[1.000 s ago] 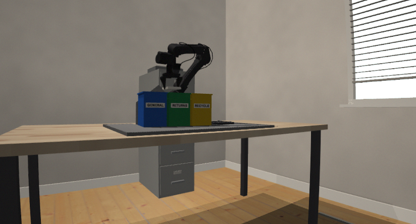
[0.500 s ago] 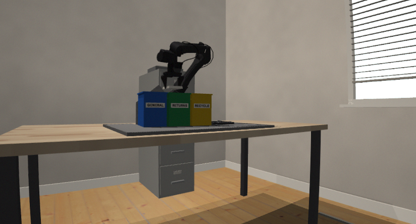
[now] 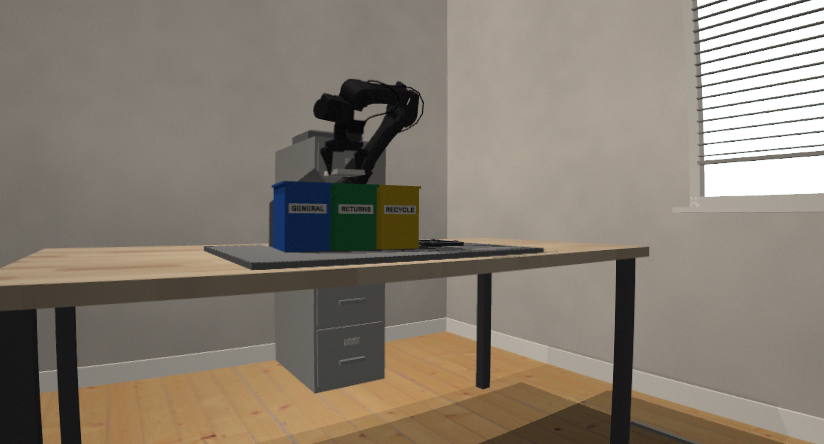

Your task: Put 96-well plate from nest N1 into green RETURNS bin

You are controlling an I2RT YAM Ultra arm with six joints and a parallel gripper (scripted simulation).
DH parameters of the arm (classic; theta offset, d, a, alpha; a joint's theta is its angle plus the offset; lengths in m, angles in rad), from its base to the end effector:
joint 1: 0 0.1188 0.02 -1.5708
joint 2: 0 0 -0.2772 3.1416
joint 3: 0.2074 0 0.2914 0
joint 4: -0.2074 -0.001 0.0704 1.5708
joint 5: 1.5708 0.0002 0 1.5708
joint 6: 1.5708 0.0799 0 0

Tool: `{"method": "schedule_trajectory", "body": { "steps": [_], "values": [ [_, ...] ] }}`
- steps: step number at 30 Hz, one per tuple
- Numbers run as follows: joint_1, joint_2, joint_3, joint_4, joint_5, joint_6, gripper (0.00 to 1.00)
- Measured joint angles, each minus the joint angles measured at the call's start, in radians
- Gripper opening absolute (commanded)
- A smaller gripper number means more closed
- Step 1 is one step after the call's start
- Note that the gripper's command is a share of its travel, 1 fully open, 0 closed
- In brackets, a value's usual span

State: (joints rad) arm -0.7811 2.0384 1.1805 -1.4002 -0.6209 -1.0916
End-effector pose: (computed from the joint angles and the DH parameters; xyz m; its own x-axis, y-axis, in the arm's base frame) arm 0.2399 -0.1710 0.0853 -0.9938 -0.0310 -0.1065 -0.1022 0.6294 0.7703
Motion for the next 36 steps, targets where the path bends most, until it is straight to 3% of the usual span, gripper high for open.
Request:
{"method": "schedule_trajectory", "body": {
  "steps": [17, 36],
  "values": [
    [0.087, 0.106, 0.18, -0.011, -0.063, 0.097, 0.0],
    [0.087, 0.108, 0.185, -0.017, -0.065, 0.11, 0.0]
  ]
}}
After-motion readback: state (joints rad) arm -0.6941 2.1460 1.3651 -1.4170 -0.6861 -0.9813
